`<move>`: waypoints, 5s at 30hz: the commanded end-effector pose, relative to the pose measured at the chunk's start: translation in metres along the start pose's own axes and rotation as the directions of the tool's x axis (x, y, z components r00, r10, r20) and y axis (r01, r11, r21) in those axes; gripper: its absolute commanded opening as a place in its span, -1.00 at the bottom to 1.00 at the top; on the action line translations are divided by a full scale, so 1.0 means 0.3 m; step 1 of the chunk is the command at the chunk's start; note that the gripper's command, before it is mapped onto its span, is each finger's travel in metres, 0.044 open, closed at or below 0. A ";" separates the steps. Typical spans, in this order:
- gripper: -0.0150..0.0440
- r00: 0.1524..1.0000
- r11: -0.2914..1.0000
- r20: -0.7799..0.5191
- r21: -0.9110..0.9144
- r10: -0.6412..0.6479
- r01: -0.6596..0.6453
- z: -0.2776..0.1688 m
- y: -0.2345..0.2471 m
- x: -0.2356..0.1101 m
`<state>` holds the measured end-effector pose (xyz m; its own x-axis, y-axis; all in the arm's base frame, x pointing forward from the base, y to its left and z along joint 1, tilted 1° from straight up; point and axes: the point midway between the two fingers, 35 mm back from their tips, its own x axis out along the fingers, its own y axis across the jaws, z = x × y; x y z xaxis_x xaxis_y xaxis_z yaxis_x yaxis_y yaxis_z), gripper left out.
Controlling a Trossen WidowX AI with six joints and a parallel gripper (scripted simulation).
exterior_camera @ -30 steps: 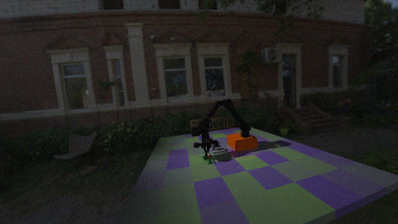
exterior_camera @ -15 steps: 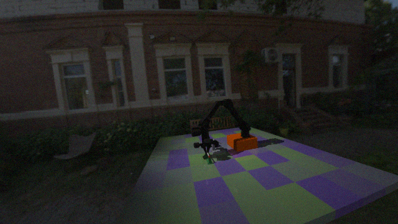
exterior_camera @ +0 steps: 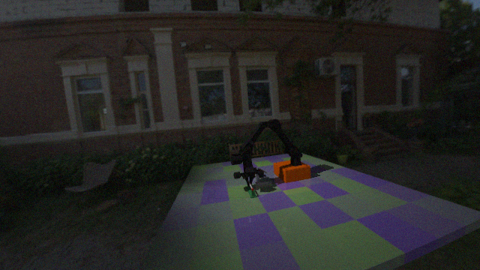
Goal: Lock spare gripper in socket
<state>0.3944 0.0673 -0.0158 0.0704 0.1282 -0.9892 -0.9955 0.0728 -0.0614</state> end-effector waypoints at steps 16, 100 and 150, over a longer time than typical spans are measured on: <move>0.13 1.000 1.000 0.000 0.000 0.000 0.000 0.000 0.000 0.000; 1.00 0.873 -0.597 -0.471 0.739 -0.129 0.311 -0.460 0.232 -0.485; 1.00 0.790 -0.962 -0.600 0.269 -0.125 0.052 -0.630 0.343 -0.228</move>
<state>0.2763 -0.1209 0.0279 0.1498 -0.5008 -0.8525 0.9771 0.2067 0.0503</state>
